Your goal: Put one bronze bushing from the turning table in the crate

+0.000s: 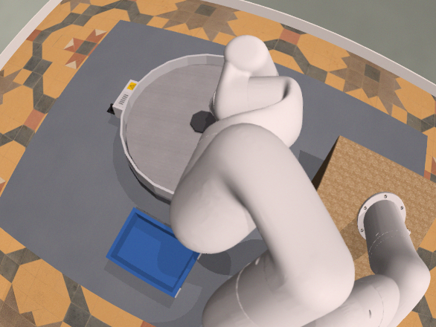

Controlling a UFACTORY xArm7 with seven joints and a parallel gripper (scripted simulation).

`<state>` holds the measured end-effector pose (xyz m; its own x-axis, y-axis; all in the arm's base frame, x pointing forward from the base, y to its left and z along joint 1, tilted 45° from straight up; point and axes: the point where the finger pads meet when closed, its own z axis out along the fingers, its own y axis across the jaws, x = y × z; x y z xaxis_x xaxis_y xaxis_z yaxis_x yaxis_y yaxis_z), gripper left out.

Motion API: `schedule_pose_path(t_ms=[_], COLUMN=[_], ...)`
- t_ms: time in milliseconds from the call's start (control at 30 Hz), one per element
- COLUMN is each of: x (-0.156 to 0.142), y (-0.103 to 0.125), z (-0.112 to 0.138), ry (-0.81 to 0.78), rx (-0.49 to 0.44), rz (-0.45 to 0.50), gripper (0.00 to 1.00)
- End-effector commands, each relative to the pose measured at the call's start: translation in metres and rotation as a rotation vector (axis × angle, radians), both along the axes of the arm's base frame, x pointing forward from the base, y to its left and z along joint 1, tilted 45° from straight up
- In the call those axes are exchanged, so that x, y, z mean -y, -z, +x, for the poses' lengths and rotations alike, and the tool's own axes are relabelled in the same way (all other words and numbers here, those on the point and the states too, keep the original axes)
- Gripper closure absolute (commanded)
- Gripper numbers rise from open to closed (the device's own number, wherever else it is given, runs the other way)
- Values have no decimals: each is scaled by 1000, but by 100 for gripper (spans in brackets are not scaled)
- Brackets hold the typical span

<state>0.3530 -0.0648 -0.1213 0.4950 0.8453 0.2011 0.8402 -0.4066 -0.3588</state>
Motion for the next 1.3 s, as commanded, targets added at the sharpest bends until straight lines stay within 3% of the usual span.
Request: schedule_pose_path(t_ms=[0, 600, 1267], x=[0, -7, -9], y=[7, 26, 32], z=[-2, -10, -12], ry=[-132, -490, -614], rx=[92, 284, 347], rz=[-46, -148, -183], gripper=[87, 87, 87])
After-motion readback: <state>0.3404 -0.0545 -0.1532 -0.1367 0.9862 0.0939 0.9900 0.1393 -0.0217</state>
